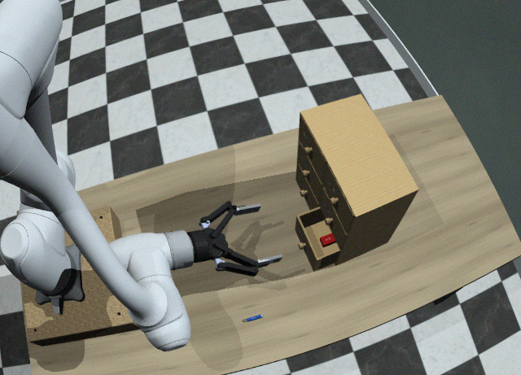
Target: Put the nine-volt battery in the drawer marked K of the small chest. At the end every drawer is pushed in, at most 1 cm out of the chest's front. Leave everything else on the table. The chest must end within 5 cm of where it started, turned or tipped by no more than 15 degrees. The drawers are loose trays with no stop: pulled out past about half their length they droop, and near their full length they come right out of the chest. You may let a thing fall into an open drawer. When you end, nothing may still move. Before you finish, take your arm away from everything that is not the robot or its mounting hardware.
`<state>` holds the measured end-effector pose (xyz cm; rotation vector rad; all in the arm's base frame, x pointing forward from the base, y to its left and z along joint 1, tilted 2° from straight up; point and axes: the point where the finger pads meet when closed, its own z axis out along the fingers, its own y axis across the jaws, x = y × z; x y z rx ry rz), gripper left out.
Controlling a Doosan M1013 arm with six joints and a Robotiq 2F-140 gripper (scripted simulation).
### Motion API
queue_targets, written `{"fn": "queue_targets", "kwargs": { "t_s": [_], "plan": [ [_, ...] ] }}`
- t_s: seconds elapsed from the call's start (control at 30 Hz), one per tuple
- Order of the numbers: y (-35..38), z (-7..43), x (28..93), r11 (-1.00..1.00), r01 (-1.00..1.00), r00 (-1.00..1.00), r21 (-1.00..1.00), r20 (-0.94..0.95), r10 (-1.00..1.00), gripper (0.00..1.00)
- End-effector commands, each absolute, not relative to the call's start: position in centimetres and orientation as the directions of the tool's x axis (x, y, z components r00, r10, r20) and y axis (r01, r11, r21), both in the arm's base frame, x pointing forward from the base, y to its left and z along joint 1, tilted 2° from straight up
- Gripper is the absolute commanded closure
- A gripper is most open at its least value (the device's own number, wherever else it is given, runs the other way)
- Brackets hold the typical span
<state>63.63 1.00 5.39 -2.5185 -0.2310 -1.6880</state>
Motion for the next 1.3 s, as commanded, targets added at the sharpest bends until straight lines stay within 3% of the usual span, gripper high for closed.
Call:
{"fn": "queue_targets", "kwargs": {
  "t_s": [0.0, 1.27],
  "plan": [
    [0.4, 5.9, 60.6, -0.983, 0.182, 0.369, 0.003, 0.927, 0.071, 0.00],
    [-0.2, 6.3, 57.6, -0.983, 0.183, 0.397, 0.002, 0.915, 0.076, 0.00]
  ]
}}
